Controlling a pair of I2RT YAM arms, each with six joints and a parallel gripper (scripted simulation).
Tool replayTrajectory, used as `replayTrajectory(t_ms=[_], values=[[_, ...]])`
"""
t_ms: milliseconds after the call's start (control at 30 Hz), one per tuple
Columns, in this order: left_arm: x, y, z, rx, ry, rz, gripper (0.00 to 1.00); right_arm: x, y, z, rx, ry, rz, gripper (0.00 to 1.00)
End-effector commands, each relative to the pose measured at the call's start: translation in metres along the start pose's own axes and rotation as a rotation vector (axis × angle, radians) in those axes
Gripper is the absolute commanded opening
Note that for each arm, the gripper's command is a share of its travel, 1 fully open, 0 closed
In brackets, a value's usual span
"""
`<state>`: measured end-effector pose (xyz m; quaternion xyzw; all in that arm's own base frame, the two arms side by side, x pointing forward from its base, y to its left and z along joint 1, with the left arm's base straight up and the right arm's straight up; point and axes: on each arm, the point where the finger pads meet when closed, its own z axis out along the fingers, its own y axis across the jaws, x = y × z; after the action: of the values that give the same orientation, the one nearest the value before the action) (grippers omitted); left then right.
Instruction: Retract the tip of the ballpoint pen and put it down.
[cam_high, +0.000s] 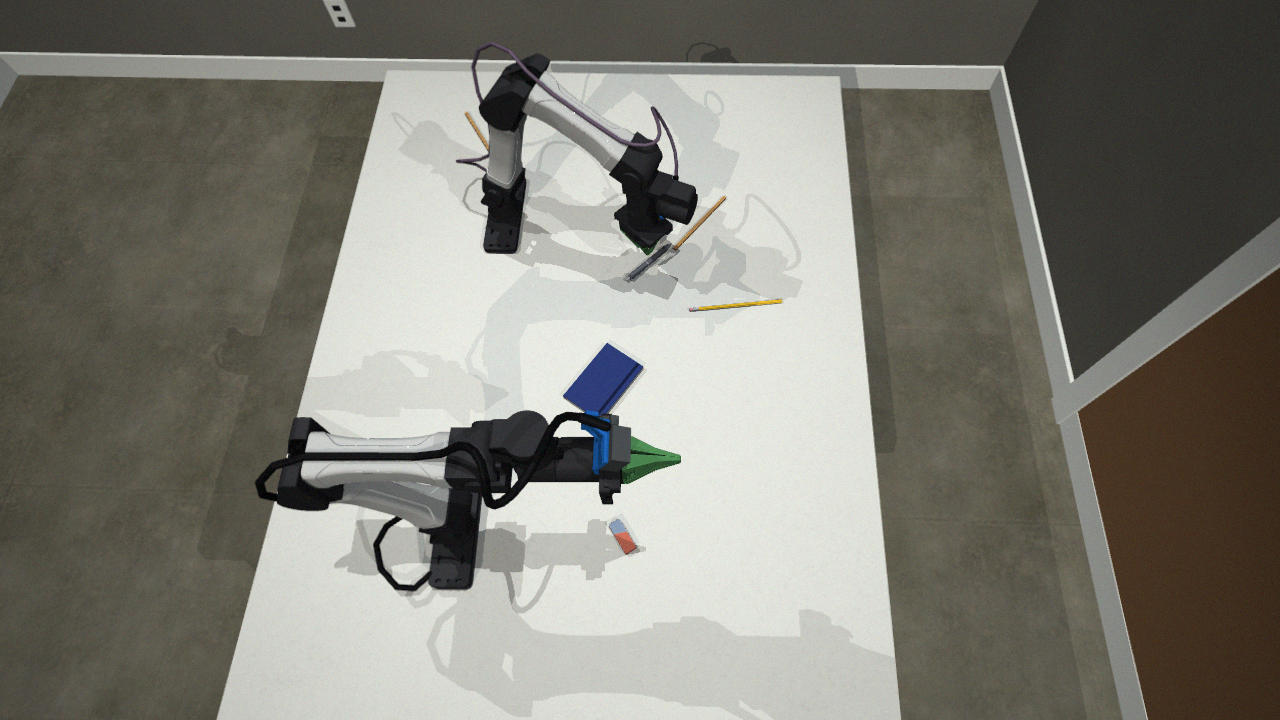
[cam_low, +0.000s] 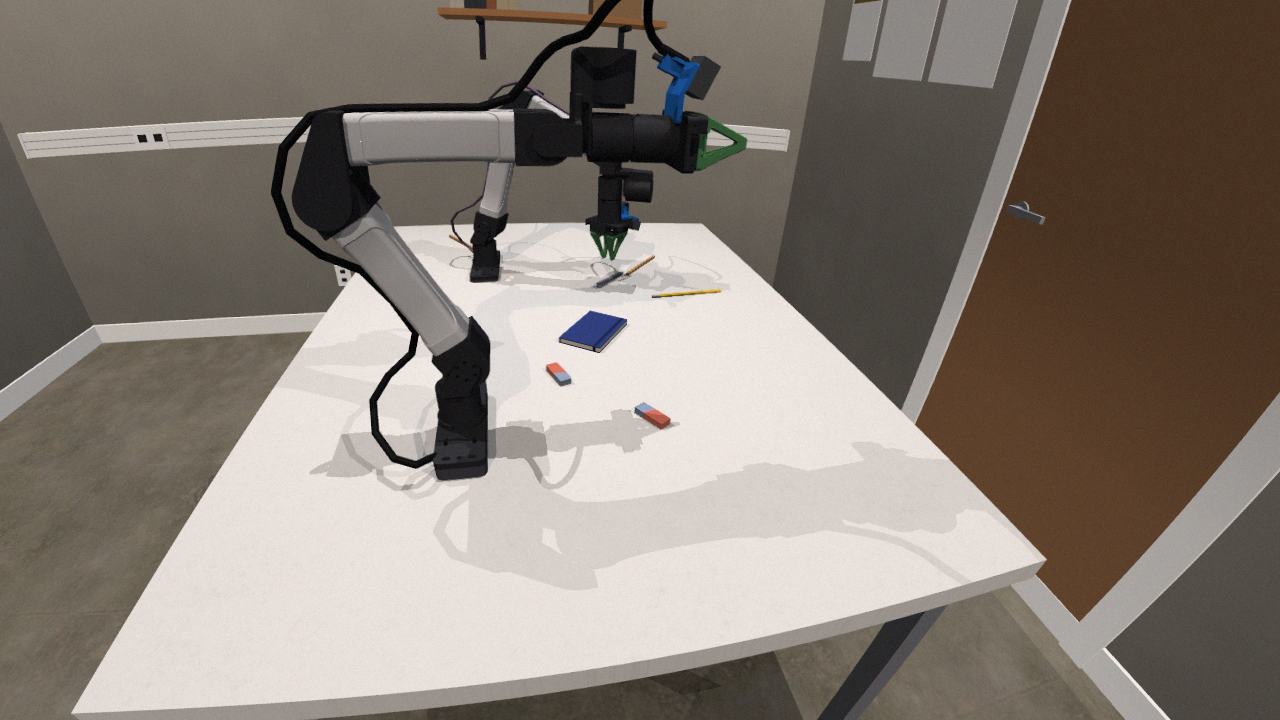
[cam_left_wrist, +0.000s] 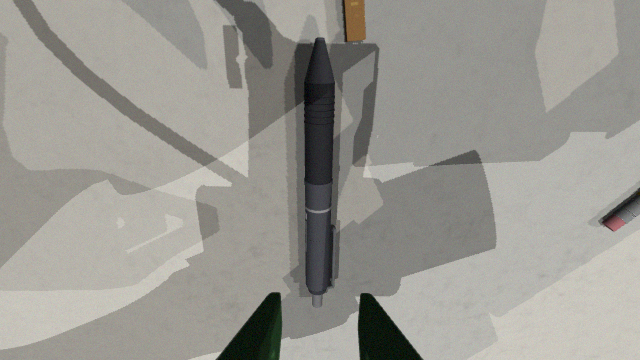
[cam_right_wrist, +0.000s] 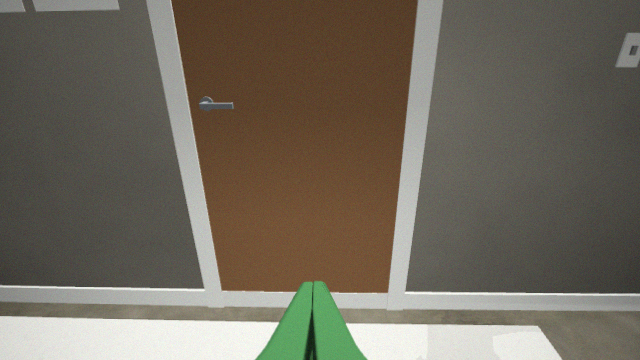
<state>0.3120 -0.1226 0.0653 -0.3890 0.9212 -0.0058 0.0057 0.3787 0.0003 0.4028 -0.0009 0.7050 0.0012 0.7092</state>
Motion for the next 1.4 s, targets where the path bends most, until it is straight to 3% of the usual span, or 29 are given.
replayTrajectory(t_ms=[0, 33, 233, 433, 767, 900, 1000, 1367], values=[[-0.018, -0.015, -0.03, 0.115, -0.07, 0.002, 0.26, -0.006, 0.001, 0.0, -0.005, -0.01, 0.008, 0.01], [-0.015, -0.007, -0.019, 0.094, -0.062, 0.023, 0.26, -0.006, 0.001, 0.0, -0.005, -0.01, 0.008, 0.01], [-0.04, -0.032, -0.047, 0.297, -0.171, 0.179, 0.26, -0.006, 0.001, 0.0, -0.005, -0.01, 0.008, 0.01], [-0.057, -0.038, -0.066, 0.382, -0.258, 0.244, 0.26, -0.006, 0.001, 0.0, -0.005, -0.01, 0.008, 0.01], [-0.094, -0.041, -0.134, 0.566, -0.533, 0.381, 0.26, -0.006, 0.001, 0.0, -0.005, -0.01, 0.008, 0.01], [-0.106, -0.038, -0.16, 0.612, -0.649, 0.43, 0.26, -0.006, 0.001, 0.0, -0.005, -0.01, 0.008, 0.01], [-0.11, -0.038, -0.162, 0.613, -0.67, 0.442, 0.26, -0.006, 0.001, 0.0, -0.005, -0.01, 0.008, 0.01], [-0.131, -0.018, -0.245, 0.688, -1.023, 0.551, 0.26, -0.006, 0.001, 0.0, -0.005, -0.01, 0.008, 0.01]])
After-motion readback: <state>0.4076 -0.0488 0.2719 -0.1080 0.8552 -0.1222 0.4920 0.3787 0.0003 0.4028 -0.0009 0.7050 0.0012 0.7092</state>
